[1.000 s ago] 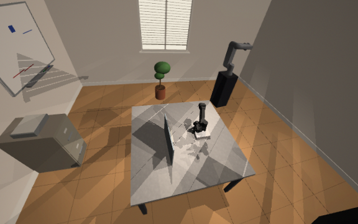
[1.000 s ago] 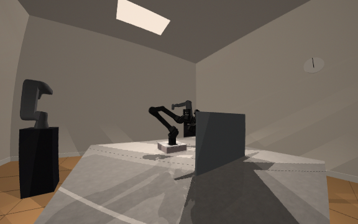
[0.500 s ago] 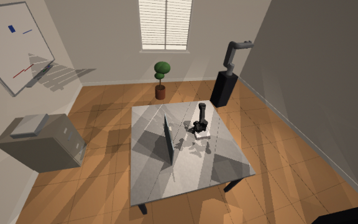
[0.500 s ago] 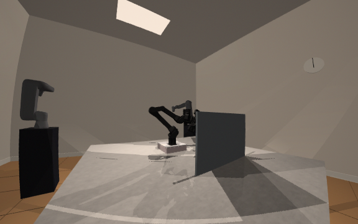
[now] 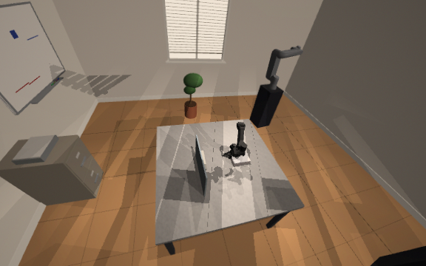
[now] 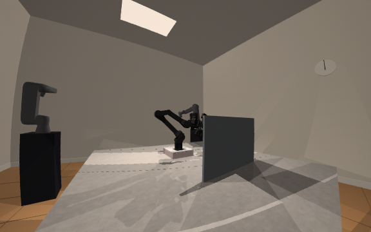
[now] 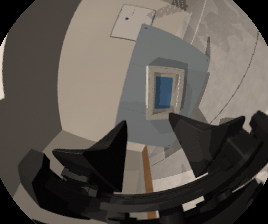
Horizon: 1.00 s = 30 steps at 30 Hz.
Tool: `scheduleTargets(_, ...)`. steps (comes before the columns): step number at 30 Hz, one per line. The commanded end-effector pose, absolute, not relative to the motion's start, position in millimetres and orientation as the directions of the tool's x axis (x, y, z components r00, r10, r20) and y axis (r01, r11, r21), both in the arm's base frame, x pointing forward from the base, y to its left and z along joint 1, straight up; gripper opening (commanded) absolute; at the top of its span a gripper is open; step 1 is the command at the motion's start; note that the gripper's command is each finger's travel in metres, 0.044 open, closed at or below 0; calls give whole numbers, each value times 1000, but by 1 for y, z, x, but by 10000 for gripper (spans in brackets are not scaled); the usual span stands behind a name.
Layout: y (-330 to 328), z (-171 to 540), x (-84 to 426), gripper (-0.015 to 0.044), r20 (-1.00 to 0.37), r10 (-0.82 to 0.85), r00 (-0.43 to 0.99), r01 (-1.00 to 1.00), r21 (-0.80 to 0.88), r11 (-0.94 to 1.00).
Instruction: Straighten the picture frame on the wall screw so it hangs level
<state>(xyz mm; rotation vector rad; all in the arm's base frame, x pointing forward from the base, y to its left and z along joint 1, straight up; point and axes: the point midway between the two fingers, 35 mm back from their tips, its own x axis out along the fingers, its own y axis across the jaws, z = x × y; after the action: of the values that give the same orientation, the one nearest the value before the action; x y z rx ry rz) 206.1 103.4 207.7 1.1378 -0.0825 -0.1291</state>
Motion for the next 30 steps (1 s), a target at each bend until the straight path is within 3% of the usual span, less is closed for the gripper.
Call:
scheduleTargets(1, 107, 200, 221, 260, -1, -142, 990, 56, 921, 385)
scheduleTargets(9, 97, 172, 273, 260, 4, -145, 989, 36, 961, 276)
scheduleTargets(30, 97, 173, 281, 260, 5, -145, 989, 35, 961, 273)
